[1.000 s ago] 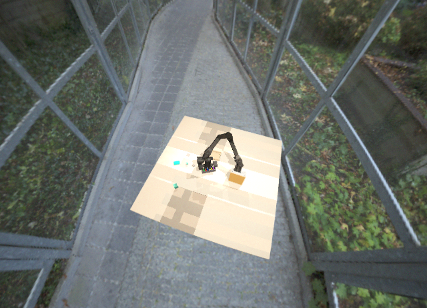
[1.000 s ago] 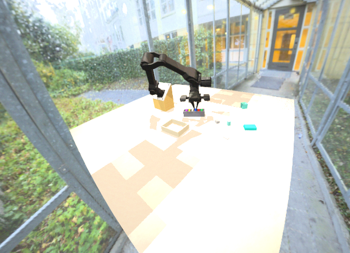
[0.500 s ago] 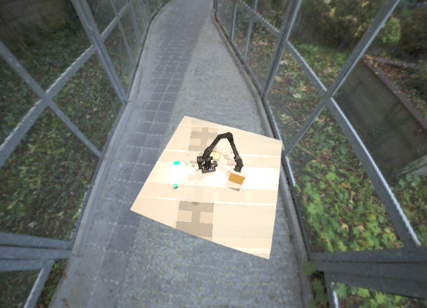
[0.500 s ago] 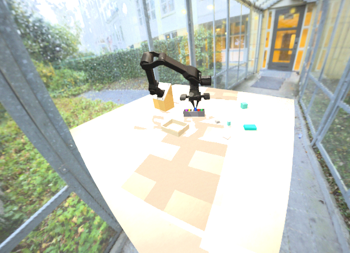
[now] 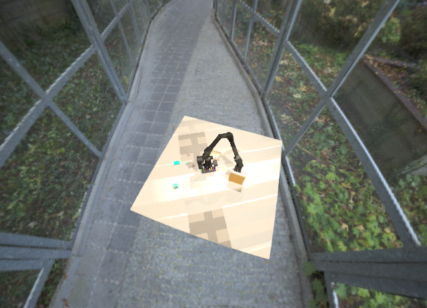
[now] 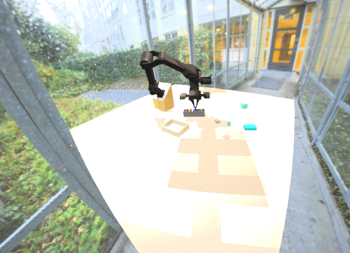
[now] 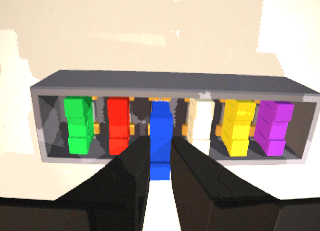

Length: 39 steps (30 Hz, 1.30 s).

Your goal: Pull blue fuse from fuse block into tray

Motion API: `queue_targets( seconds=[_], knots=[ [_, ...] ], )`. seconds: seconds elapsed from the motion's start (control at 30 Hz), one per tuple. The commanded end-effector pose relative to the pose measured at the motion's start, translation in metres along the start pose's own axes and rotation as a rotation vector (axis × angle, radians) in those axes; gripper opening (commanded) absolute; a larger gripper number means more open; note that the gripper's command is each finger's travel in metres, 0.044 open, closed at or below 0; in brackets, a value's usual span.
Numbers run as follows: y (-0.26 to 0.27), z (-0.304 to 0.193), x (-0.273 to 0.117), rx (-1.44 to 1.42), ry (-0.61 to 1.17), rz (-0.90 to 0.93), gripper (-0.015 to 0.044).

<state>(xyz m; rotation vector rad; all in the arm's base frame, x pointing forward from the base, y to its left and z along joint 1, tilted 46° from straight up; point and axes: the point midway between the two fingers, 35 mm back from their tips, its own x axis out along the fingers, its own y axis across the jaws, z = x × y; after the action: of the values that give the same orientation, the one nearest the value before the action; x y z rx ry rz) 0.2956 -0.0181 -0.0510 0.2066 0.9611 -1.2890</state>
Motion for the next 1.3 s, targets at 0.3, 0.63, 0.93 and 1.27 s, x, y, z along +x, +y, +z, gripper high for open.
queue_targets(
  seconds=[0.3,0.63,0.93,1.27],
  knots=[
    [0.001,0.000,-0.007,0.004,0.004,0.001,0.0000],
    [0.000,0.000,-0.012,0.004,0.003,0.001,0.0000],
    [0.000,0.000,-0.016,0.003,0.003,0.000,0.0000],
    [0.000,0.000,-0.030,0.003,0.004,0.000,0.0000]
  ],
)
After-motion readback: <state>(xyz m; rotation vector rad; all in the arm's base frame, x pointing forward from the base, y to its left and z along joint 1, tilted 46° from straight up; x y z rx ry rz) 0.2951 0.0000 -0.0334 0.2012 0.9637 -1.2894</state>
